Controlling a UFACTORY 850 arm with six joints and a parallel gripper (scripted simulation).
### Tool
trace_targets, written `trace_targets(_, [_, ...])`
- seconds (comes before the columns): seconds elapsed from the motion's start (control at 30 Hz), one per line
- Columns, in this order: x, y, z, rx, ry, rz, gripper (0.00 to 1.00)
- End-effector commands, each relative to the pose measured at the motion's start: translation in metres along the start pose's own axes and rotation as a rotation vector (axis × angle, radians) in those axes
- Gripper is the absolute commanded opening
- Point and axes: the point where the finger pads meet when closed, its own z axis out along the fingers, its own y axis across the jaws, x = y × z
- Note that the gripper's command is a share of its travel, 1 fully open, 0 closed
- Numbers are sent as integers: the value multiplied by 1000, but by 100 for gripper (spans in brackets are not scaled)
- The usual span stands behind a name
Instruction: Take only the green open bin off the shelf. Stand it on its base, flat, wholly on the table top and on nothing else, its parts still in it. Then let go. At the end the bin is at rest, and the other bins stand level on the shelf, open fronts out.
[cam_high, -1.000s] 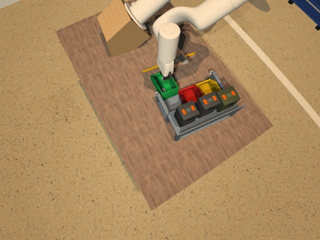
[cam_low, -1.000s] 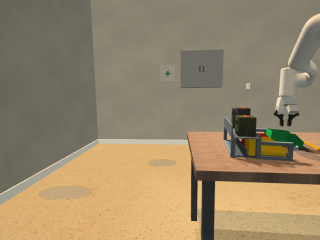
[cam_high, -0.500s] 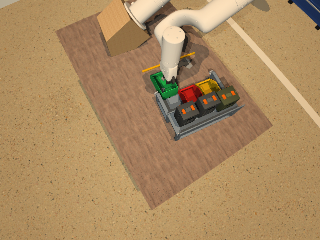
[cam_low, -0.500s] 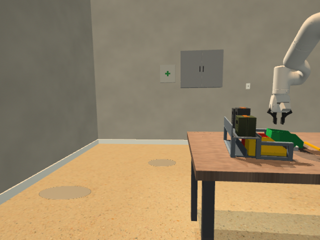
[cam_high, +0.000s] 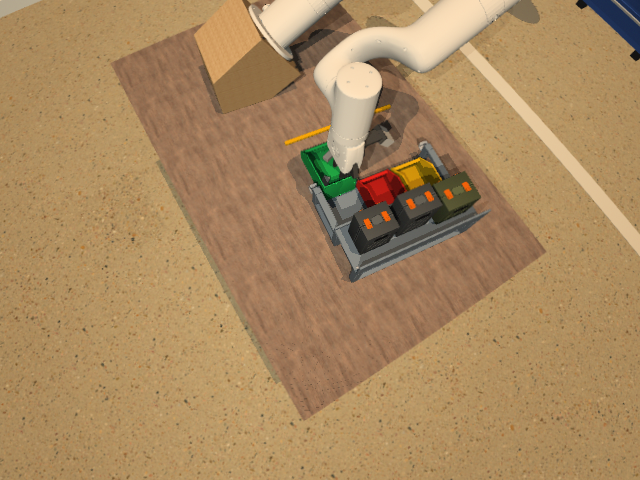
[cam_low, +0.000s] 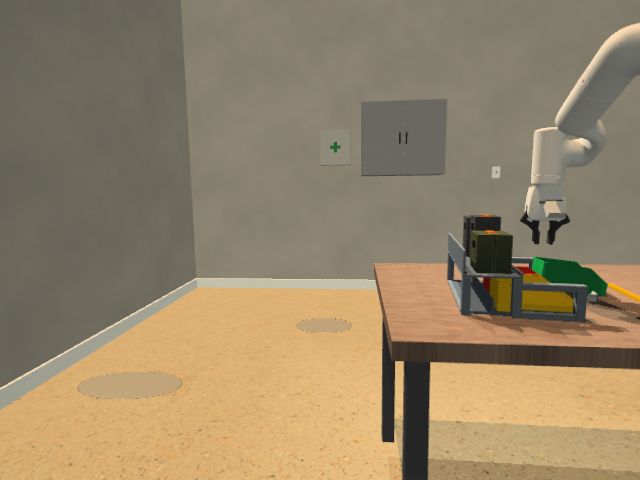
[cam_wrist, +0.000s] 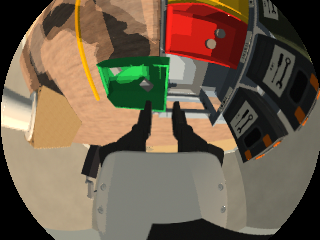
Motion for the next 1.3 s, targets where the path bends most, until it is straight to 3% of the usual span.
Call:
trace_targets(0.0, [-1, 17, -4, 3, 2, 2, 33])
trace_targets(1.27, [-1, 15, -4, 3, 2, 2, 33])
